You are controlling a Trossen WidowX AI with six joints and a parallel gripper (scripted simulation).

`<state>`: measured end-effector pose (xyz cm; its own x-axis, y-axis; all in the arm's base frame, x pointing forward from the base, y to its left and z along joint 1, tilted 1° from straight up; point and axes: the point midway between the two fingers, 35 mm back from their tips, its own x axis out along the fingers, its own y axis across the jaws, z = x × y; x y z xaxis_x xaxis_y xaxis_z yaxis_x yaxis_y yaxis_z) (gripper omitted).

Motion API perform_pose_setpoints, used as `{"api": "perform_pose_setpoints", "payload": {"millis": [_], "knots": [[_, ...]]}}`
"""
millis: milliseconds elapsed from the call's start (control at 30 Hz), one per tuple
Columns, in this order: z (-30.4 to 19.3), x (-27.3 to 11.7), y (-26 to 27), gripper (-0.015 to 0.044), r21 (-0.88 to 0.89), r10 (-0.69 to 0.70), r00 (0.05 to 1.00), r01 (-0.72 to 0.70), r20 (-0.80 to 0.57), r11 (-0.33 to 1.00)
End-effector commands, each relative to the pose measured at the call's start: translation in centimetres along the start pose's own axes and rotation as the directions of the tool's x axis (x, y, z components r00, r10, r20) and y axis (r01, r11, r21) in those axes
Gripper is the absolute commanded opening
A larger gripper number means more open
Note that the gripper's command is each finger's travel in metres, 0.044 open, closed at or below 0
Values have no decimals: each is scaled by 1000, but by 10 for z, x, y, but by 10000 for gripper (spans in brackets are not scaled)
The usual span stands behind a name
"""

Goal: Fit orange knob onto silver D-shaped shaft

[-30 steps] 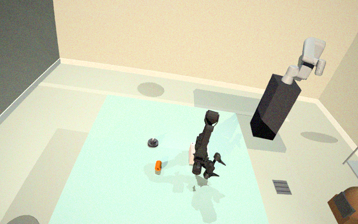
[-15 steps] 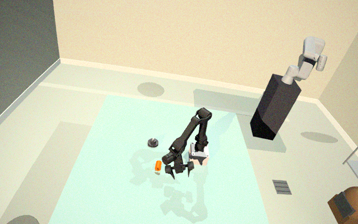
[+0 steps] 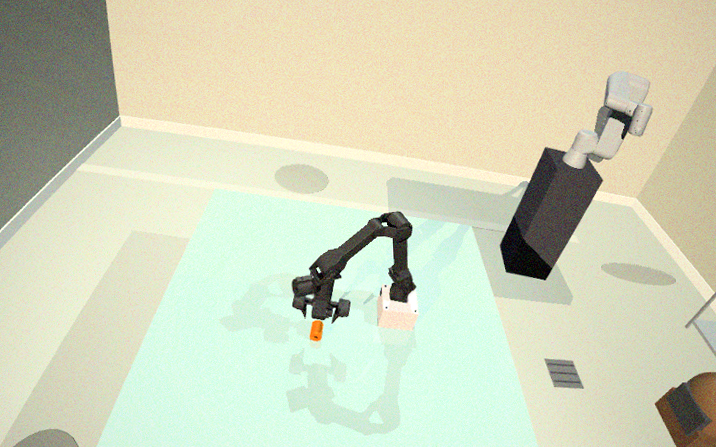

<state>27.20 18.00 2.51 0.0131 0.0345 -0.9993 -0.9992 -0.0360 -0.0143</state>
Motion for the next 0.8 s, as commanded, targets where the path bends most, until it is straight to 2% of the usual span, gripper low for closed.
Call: {"api": "perform_pose_setpoints", "payload": {"millis": [0, 100, 767], "knots": [[-3, 9, -1, 440, -5, -1, 1000, 1, -17, 1000], [-4, 26, -1, 440, -5, -1, 1000, 1, -17, 1000], [-4, 49, -1, 440, -5, -1, 1000, 0, -17, 1000]]}}
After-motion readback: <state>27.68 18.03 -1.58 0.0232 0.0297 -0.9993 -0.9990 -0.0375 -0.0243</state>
